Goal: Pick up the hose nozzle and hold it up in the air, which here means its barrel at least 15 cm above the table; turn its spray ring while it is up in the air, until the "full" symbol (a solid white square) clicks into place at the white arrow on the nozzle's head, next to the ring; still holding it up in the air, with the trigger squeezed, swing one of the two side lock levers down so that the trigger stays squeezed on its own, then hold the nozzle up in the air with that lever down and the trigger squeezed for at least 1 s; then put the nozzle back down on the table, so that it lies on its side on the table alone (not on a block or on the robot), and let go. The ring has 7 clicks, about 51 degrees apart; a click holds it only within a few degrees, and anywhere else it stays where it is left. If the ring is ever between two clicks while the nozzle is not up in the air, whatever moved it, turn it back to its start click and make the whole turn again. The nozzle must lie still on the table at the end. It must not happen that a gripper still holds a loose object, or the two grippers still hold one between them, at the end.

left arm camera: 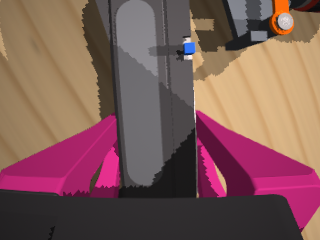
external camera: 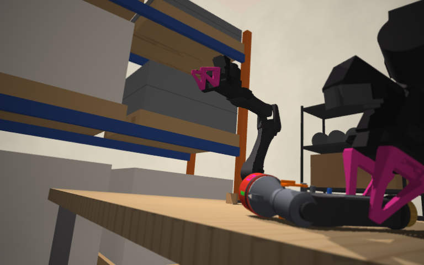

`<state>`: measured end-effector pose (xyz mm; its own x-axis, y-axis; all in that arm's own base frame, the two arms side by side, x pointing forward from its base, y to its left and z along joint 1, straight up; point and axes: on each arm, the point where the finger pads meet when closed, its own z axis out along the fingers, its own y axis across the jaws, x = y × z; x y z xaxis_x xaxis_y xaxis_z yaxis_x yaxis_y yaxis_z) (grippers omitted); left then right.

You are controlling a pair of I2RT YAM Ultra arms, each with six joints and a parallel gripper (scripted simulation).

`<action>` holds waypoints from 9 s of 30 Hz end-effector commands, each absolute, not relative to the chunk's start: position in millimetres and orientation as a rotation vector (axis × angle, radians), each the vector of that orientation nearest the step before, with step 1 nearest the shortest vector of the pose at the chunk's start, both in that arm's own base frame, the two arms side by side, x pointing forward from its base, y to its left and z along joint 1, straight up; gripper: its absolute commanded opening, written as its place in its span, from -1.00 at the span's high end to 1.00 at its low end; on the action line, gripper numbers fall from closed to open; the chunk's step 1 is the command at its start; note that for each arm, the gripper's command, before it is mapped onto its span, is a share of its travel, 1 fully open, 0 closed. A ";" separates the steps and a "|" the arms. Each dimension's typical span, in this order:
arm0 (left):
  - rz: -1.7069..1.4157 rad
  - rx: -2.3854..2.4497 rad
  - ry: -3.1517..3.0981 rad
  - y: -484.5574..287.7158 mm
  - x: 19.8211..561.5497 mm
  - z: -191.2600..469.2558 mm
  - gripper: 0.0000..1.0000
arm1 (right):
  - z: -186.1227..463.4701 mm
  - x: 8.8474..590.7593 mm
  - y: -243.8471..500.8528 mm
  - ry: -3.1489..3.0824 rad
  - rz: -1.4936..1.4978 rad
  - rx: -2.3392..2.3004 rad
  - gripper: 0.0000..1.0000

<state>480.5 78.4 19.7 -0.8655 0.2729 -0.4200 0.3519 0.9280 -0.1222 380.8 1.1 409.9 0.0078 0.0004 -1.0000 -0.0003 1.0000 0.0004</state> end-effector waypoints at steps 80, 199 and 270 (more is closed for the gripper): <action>-0.229 0.474 2.600 71.7 492.1 80.2 0.29 | 437.7 380.4 1.4 1.501 -0.004 -0.002 0.26; -0.389 0.302 1.359 -265.8 417.7 168.5 0.29 | 437.7 380.4 1.4 1.501 -0.004 -0.002 0.26; -0.381 0.325 1.414 -260.5 404.8 148.9 0.29 | 437.7 380.4 1.4 1.501 -0.004 -0.002 0.26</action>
